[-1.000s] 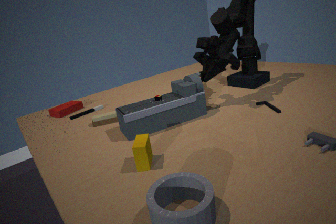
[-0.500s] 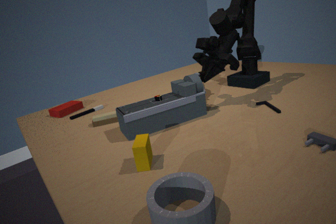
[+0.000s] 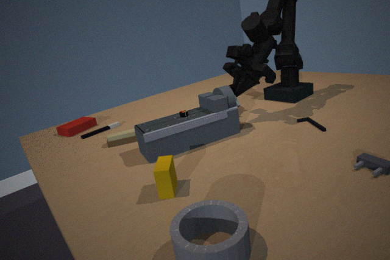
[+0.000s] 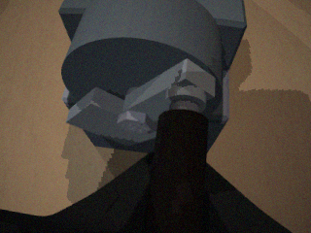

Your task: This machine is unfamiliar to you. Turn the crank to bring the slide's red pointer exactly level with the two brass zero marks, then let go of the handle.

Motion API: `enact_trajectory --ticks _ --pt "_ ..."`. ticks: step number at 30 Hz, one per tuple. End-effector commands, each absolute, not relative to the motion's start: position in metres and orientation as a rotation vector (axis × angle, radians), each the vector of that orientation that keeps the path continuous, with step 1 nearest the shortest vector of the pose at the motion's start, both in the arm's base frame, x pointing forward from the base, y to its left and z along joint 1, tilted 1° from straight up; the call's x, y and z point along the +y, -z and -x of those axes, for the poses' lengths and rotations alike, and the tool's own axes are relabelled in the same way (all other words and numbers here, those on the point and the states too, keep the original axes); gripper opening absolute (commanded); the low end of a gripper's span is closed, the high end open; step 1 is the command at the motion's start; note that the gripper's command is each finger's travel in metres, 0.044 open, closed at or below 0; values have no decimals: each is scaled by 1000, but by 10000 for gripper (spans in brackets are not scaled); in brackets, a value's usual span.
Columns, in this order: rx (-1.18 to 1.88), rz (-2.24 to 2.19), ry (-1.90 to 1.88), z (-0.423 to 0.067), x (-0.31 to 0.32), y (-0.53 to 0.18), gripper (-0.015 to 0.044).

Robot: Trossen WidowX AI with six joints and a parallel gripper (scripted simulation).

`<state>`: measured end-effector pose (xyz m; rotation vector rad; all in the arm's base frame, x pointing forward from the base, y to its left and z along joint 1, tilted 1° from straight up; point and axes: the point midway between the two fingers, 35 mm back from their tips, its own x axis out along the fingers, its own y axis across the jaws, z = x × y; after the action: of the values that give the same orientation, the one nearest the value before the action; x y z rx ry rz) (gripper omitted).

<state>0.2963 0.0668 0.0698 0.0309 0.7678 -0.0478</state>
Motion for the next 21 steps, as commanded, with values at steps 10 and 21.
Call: enact_trajectory --ticks 10,21 --pt "776 -28 65 -296 56 -57 0" --pt "776 -27 65 -296 54 -45 0"
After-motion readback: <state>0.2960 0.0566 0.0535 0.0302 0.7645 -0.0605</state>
